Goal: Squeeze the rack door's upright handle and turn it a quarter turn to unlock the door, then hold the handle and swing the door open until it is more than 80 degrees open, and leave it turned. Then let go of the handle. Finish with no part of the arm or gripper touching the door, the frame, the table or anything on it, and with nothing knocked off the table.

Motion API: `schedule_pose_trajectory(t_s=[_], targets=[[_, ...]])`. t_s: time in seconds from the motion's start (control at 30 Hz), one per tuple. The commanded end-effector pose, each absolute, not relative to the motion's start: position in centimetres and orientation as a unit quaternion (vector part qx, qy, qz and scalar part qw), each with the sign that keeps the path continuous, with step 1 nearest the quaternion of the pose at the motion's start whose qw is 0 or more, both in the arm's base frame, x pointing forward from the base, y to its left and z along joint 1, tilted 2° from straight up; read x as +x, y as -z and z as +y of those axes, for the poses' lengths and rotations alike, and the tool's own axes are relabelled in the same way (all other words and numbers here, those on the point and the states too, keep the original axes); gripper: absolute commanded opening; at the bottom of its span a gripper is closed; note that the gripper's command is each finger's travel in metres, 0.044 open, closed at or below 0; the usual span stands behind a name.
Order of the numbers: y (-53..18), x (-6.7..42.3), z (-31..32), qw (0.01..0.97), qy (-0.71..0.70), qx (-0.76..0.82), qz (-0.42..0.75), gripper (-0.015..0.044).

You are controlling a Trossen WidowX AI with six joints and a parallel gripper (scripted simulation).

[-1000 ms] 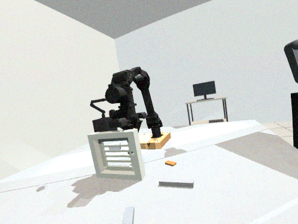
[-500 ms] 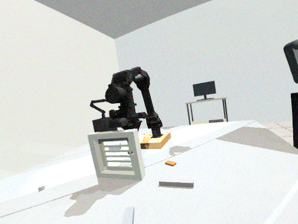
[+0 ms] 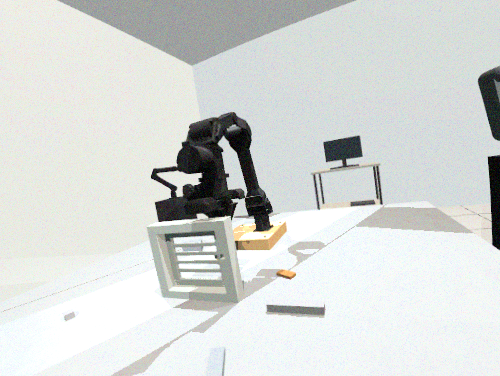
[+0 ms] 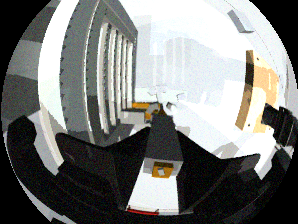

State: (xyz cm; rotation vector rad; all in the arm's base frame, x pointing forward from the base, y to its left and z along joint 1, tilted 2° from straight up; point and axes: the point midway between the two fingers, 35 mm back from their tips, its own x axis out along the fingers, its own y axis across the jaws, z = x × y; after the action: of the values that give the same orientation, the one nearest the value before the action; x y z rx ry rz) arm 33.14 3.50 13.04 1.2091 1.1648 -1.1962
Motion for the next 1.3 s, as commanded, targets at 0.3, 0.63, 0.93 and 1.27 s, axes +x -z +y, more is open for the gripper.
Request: schedule_pose_trajectory(t_s=[0.3, 0.63, 0.93, 1.27], targets=[[-13.0, 32.0, 2.7, 0.574, 0.433, 0.432, 0.544, 0.0012], [-12.9, 30.7, 1.9, 0.612, 0.380, 0.375, 0.583, 0.0012], [-12.9, 29.4, 0.8, 0.639, 0.335, 0.327, 0.610, 0.0012], [-12.9, 28.2, -0.7, 0.662, 0.288, 0.277, 0.634, 0.0012]])
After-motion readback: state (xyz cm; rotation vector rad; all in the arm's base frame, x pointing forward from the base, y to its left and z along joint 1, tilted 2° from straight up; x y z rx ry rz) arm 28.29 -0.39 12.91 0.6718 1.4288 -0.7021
